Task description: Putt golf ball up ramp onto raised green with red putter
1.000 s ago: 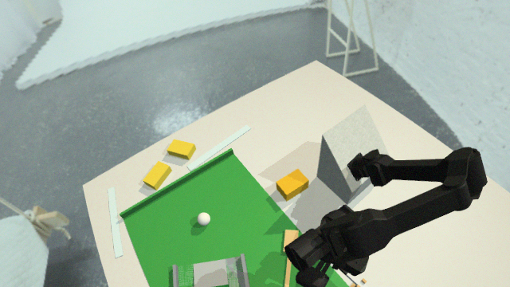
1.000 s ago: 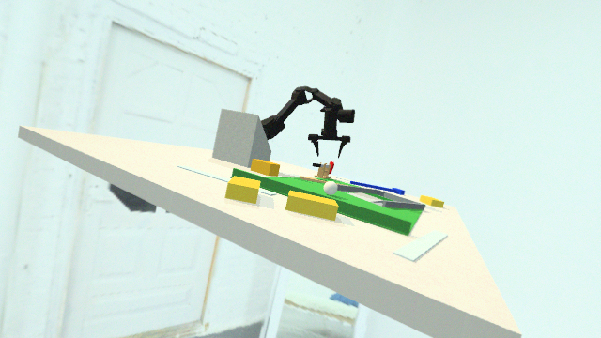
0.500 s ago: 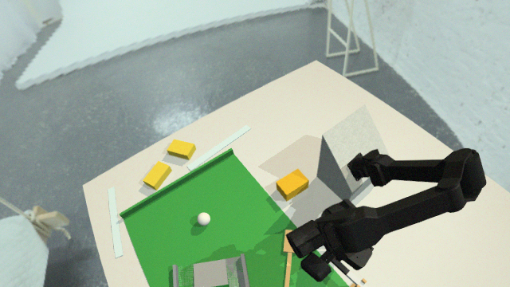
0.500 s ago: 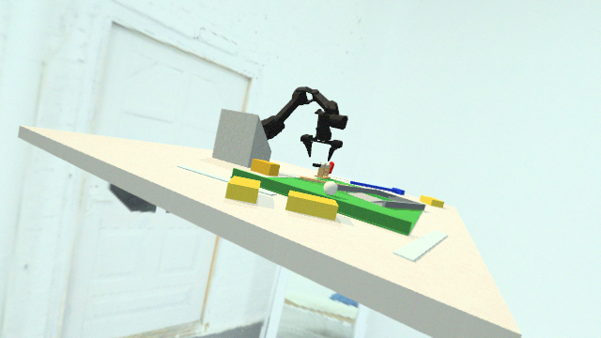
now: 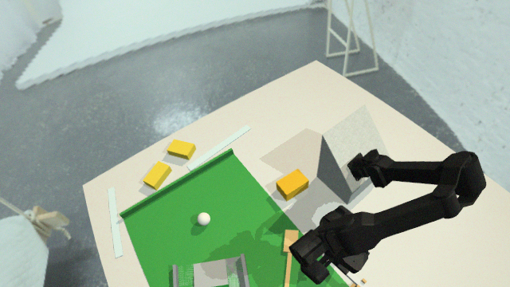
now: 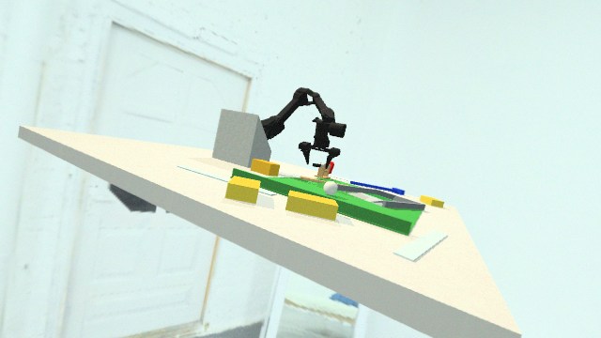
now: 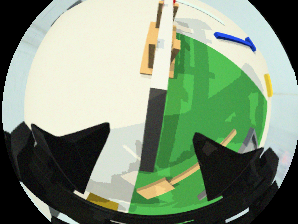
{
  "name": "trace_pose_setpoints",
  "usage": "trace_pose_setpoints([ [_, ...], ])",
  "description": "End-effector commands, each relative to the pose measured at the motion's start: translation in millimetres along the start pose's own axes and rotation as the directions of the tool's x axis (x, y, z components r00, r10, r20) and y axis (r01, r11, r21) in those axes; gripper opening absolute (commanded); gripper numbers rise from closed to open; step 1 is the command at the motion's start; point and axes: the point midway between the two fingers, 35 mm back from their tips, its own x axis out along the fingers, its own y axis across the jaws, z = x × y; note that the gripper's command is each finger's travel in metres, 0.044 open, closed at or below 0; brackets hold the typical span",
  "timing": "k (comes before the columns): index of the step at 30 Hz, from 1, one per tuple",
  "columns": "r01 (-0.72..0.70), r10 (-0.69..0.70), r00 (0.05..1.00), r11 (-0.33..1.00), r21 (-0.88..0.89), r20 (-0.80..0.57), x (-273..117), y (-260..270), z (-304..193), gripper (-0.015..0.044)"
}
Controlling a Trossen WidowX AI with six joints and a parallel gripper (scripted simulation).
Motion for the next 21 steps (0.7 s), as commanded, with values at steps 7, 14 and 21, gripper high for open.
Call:
trace_pose_setpoints([
  [7,-0.003,0.002,1.000,1.000,0.010,0.005,11.5,1.9,-3.7,0.0440],
  [14,-0.002,0.002,1.000,1.000,0.010,0.005,22.3,2.2,-6.4,0.0440],
  [21,0.003,-0.003,1.000,1.000,-0.001,0.004,23.7,-0.5,-5.6,0.0414],
])
